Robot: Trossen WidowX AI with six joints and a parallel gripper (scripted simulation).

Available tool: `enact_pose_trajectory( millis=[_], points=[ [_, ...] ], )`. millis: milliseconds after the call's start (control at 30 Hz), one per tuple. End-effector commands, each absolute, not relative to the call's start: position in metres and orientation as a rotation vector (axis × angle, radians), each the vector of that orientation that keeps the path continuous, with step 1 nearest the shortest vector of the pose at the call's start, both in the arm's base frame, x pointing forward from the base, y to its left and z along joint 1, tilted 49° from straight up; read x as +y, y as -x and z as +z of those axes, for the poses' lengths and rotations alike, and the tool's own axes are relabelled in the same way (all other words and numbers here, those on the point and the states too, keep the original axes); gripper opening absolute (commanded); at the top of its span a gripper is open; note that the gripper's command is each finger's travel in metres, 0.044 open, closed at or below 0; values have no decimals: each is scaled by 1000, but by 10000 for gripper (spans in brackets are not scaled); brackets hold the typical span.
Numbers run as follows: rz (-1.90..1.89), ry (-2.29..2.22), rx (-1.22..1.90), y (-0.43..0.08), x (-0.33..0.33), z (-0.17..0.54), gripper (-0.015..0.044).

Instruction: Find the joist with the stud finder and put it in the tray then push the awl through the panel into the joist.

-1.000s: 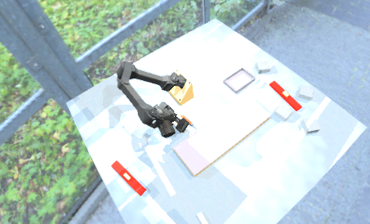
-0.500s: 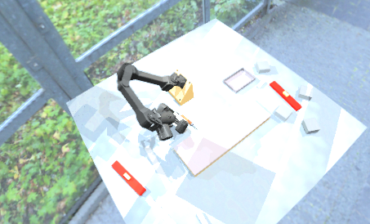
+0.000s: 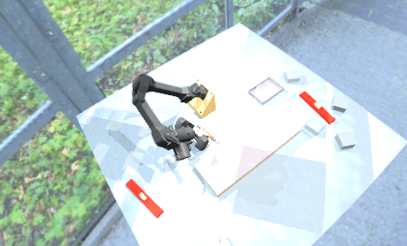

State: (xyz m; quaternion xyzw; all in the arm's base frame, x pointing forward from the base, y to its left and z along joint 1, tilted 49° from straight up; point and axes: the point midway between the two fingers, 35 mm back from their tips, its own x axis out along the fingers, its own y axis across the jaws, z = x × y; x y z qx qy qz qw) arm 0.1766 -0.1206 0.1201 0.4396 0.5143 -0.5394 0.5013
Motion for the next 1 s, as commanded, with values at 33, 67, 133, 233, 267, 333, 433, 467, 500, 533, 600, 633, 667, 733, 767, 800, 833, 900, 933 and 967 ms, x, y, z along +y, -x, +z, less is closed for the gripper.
enact_pose_trajectory(
  millis=[33,67,133,233,267,333,433,467,500,533,600,633,667,733,767,800,833,900,933,967],
  points=[
    [-1277,-1097,1271,-179,-121,122,0],
    [-1274,-1103,1278,-179,-121,122,0],
    [-1267,-1114,1289,-179,-121,122,0],
    [-1257,-1132,1307,-179,-122,122,0],
    [-1254,-1138,1312,-179,-122,122,0],
    [-1247,-1150,1323,-179,-122,122,0],
    [-1236,-1169,1339,-179,-123,123,0],
    [-1232,-1175,1344,-179,-123,123,0],
    [-1228,-1181,1350,-179,-124,123,0],
    [-1224,-1188,1355,-179,-124,123,0],
    [-1220,-1195,1361,-179,-124,123,0],
    [-1219,-1197,1363,-179,-124,123,0],
    [-1217,-1200,1366,-179,-124,123,0],
    [-1212,-1207,1375,-179,-125,123,0],
    [-1209,-1213,1381,-179,-125,123,0],
    [-1205,-1218,1388,-179,-125,123,0],
    [-1201,-1224,1394,-179,-125,122,0],
    [-1194,-1236,1407,-179,-125,122,0],
    [-1190,-1242,1413,-179,-126,122,0],
    [-1186,-1248,1420,-179,-126,122,0]
  ],
)
